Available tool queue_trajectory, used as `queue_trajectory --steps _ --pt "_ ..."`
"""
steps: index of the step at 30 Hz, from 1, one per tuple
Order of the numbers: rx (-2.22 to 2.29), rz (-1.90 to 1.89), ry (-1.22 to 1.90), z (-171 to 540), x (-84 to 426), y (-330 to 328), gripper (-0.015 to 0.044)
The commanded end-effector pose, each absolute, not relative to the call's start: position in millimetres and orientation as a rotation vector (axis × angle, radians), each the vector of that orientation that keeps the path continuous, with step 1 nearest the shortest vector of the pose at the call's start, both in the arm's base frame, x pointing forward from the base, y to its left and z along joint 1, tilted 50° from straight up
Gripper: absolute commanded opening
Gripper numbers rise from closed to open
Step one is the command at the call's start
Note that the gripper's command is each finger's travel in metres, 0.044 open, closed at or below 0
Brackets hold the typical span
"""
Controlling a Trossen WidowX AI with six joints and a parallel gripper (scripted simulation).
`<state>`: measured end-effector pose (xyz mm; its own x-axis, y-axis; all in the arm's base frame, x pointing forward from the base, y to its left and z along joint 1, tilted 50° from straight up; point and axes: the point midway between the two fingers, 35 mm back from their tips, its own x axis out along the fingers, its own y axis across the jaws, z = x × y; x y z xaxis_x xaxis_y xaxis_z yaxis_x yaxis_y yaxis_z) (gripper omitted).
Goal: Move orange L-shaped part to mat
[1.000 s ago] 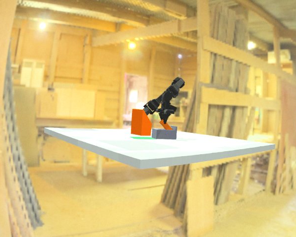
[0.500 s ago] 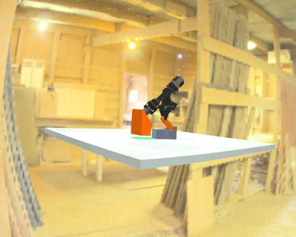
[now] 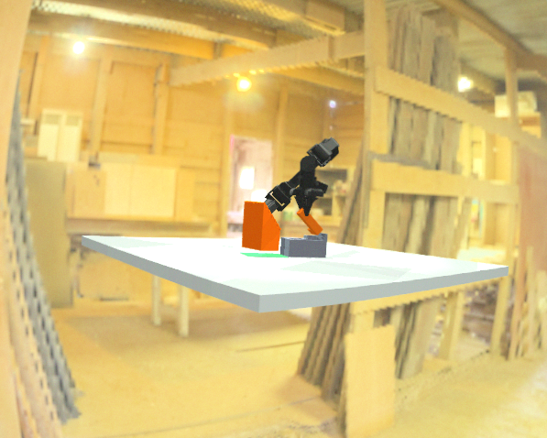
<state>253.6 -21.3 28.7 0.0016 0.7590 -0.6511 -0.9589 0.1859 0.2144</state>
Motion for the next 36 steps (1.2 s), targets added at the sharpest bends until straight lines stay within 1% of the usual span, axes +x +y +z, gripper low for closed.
queue_trajectory --steps 1,10,36 --pt "-0.336 1.386 0.754 29.4 253.8 -22.7 0.0" --pt "-0.336 1.386 0.754 27.9 251.5 -30.5 0.0" --pt "-0.342 1.383 0.759 -63.0 205.2 -106.2 0.0"
